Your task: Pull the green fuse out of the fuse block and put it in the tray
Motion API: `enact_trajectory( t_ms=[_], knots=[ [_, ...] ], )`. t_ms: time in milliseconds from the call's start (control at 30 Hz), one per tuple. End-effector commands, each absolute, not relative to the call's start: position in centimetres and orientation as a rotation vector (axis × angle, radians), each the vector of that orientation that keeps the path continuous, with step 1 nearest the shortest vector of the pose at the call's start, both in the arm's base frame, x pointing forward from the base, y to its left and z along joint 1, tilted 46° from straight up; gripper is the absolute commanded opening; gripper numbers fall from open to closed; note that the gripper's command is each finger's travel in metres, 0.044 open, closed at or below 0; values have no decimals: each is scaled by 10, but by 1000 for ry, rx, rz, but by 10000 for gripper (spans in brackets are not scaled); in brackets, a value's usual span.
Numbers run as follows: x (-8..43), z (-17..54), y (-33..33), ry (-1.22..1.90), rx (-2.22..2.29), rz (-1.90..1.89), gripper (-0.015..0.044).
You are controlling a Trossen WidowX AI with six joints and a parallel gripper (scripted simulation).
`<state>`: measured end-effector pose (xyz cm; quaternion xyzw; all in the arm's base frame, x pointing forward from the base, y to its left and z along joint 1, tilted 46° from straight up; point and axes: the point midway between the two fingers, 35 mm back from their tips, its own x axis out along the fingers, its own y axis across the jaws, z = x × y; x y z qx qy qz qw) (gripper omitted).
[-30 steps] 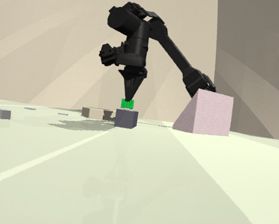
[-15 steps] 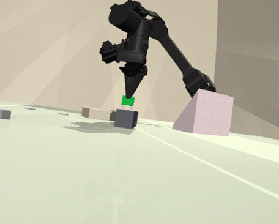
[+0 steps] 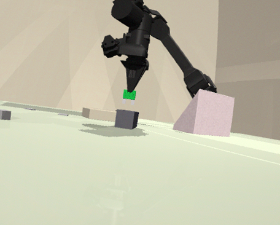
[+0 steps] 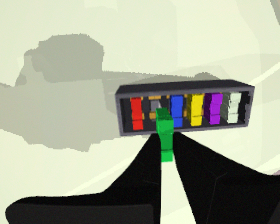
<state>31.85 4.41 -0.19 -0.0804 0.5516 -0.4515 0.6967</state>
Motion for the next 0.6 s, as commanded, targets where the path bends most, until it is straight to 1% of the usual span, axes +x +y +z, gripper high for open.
enact_trajectory(
  t_ms=[0,167,567],
  knots=[
    [318,2,49,1231,-171,-1009,0],
    [319,8,48,1233,-170,-1007,0],
    [327,71,-10,1241,-159,-991,0]
  ],
)
